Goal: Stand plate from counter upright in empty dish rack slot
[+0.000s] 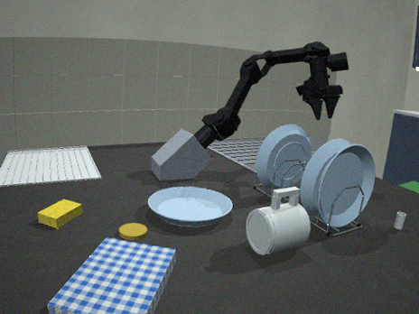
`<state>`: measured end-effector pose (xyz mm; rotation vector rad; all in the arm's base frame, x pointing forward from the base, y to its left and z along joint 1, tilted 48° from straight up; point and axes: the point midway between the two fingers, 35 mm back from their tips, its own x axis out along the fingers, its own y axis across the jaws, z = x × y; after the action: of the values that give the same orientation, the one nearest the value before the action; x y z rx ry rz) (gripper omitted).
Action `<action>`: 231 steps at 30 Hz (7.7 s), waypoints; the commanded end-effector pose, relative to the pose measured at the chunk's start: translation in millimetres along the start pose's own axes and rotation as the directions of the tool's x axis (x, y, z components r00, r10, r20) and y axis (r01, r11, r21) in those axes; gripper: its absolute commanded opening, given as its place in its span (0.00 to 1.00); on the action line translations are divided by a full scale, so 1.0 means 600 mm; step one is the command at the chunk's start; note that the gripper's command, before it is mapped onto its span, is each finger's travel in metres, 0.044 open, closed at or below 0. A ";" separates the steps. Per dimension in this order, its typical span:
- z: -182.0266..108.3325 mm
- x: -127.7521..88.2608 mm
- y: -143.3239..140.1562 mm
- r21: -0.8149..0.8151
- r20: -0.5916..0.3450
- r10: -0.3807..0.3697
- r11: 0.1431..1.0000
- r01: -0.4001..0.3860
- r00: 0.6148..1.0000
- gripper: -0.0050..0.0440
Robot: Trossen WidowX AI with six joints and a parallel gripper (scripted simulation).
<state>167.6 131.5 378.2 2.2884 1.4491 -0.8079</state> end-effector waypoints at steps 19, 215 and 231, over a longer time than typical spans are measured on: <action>0.000 0.000 0.000 0.000 0.000 0.000 1.000 0.000 1.000 1.00; 0.977 0.245 0.257 0.714 -0.459 0.150 -0.524 0.464 0.876 0.29; 0.976 0.248 0.258 0.714 -0.459 0.150 -0.524 0.464 0.876 0.29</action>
<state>183.9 -145.5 -180.0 3.3879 1.1227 -3.2747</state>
